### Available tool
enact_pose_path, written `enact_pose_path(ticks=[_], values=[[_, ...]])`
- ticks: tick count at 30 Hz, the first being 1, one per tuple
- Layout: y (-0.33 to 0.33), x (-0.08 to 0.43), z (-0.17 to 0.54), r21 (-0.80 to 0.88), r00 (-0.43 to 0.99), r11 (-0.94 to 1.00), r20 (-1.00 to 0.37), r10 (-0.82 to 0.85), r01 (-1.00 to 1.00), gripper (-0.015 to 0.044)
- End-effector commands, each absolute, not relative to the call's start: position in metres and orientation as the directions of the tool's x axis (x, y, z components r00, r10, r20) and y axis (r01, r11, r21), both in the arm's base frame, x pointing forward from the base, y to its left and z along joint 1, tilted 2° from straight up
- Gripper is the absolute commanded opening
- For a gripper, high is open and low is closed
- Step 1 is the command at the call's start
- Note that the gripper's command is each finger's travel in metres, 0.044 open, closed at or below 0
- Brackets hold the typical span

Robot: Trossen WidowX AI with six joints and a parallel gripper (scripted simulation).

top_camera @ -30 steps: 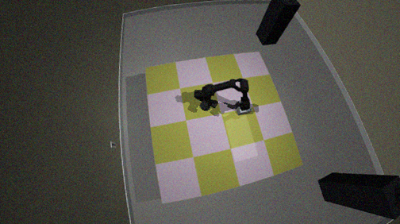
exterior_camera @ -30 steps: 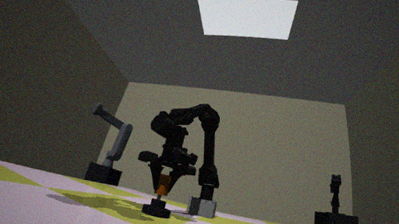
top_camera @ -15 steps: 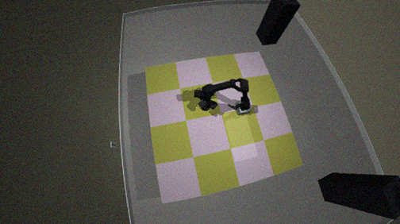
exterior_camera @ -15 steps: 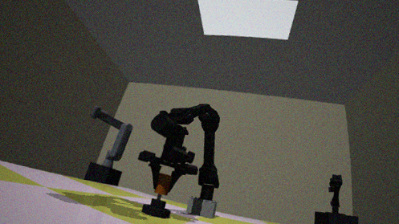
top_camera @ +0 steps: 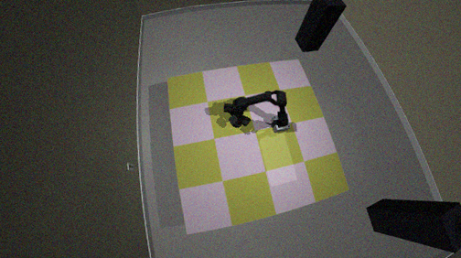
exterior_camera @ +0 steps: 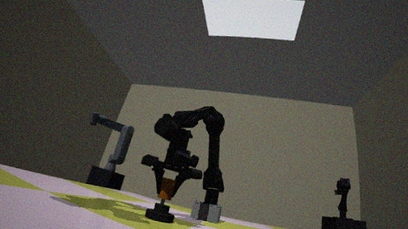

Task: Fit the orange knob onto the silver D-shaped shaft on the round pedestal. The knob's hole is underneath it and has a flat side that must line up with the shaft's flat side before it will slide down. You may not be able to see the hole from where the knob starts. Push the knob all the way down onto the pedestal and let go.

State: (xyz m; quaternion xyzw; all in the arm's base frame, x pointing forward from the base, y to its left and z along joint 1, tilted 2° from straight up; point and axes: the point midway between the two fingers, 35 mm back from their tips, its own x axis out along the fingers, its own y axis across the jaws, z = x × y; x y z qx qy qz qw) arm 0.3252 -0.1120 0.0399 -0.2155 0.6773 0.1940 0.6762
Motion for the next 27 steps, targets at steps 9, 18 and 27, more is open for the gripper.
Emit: enact_pose_path(ticks=[9, 18, 27], values=[[-0.1128, 0.3252, 0.0403, -0.032, 0.008, 0.835, -0.999, -0.033, -0.549, 0.0], [-0.1127, 0.326, 0.0443, -0.033, 0.008, 0.879, -0.999, -0.034, -0.475, 0.0], [-0.1123, 0.3252, 0.0409, -0.034, 0.008, 0.931, -0.999, -0.033, -0.364, 0.0]])
